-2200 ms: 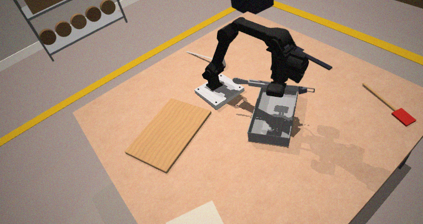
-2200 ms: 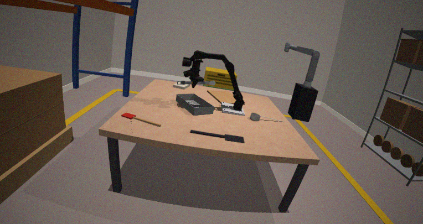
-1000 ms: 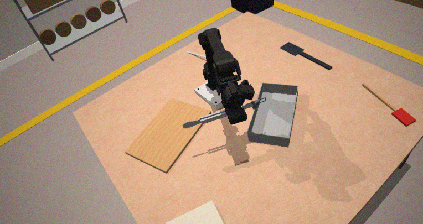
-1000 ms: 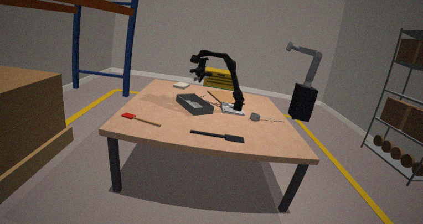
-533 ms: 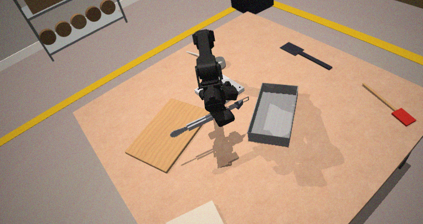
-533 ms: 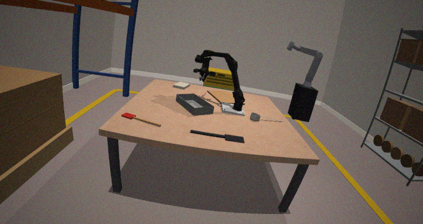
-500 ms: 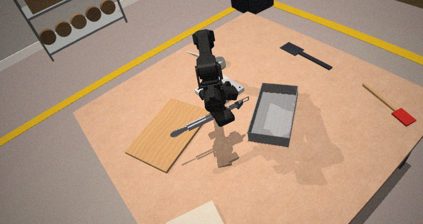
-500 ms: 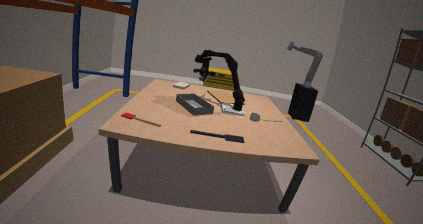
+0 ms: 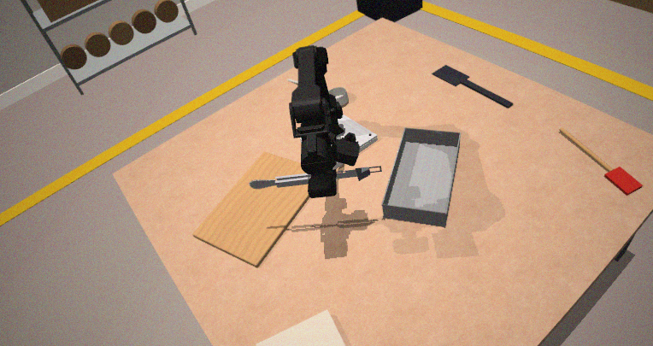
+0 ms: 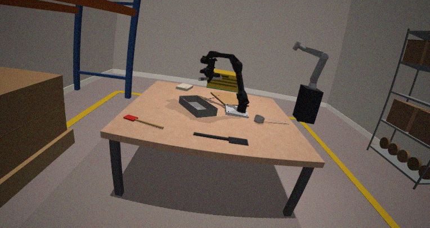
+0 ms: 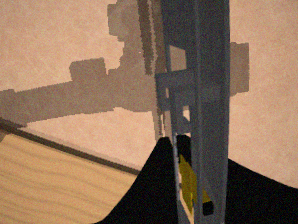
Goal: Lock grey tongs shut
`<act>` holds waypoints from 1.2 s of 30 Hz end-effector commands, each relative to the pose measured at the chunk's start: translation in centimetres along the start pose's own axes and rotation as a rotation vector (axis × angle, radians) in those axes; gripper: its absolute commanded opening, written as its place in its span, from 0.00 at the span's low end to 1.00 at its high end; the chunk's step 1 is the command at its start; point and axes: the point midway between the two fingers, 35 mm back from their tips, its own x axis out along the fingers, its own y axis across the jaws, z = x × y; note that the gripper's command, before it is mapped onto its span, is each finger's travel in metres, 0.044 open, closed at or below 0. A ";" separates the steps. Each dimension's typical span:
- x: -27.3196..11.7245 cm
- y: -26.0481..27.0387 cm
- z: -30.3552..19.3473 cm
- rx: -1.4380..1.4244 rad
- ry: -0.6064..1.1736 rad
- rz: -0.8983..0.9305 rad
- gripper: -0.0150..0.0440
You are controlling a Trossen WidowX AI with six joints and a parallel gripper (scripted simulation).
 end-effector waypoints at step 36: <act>-0.6 1.4 -8.2 1.583 -0.003 -0.025 0.00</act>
